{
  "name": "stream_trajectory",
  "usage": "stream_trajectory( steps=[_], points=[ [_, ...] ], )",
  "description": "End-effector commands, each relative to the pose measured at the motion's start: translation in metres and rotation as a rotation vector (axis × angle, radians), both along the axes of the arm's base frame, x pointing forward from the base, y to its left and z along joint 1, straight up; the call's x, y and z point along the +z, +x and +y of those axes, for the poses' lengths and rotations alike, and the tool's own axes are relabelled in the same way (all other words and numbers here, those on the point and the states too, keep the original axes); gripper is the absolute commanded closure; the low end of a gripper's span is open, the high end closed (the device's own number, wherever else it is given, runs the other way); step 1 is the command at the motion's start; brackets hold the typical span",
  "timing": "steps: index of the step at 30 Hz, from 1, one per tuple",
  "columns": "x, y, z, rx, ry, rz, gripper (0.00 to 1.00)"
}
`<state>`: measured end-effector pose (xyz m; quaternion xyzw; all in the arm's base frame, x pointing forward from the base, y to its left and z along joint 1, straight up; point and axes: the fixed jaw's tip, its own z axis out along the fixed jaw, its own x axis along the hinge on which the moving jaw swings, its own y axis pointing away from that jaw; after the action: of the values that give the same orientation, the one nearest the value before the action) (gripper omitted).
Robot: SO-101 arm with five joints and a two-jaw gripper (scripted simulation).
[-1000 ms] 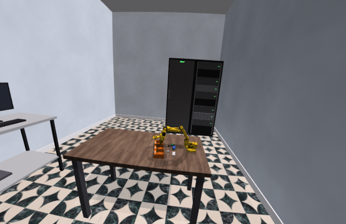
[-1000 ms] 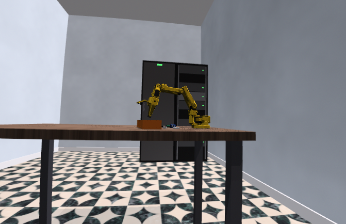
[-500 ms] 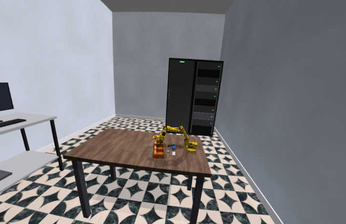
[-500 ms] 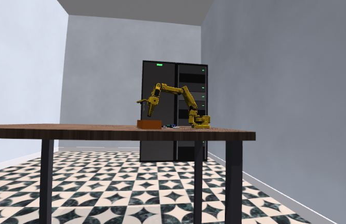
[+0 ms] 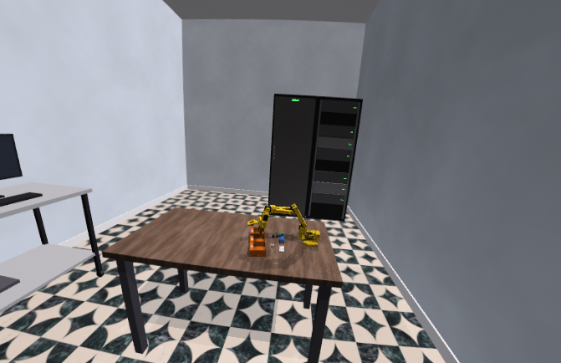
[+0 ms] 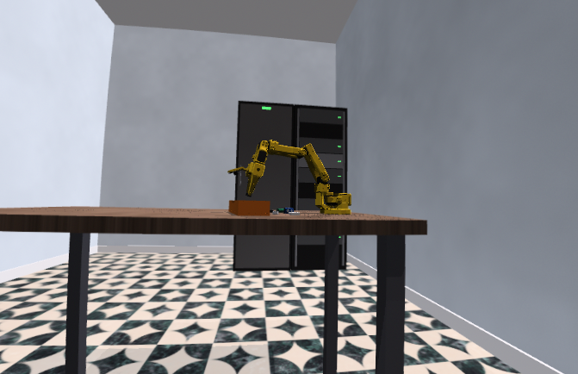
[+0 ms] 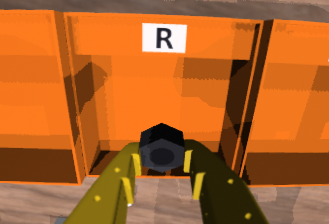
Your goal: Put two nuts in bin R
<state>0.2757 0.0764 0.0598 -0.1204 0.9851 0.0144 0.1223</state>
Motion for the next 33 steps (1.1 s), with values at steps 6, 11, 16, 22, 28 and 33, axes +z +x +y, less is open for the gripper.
stream_trajectory(
  steps=[6,11,16,22,28,33],
  points=[
    [0.006,0.005,0.003,-0.002,0.018,-0.058,1.00],
    [0.004,0.005,0.003,-0.002,0.018,-0.058,1.00],
    [0.003,0.005,0.003,-0.002,0.018,-0.058,1.00],
    [0.003,0.005,0.003,-0.002,0.018,-0.058,1.00],
    [-0.001,0.005,0.003,-0.002,0.018,-0.058,1.00],
    [-0.005,0.005,0.003,-0.002,0.018,-0.058,1.00]
  ],
)
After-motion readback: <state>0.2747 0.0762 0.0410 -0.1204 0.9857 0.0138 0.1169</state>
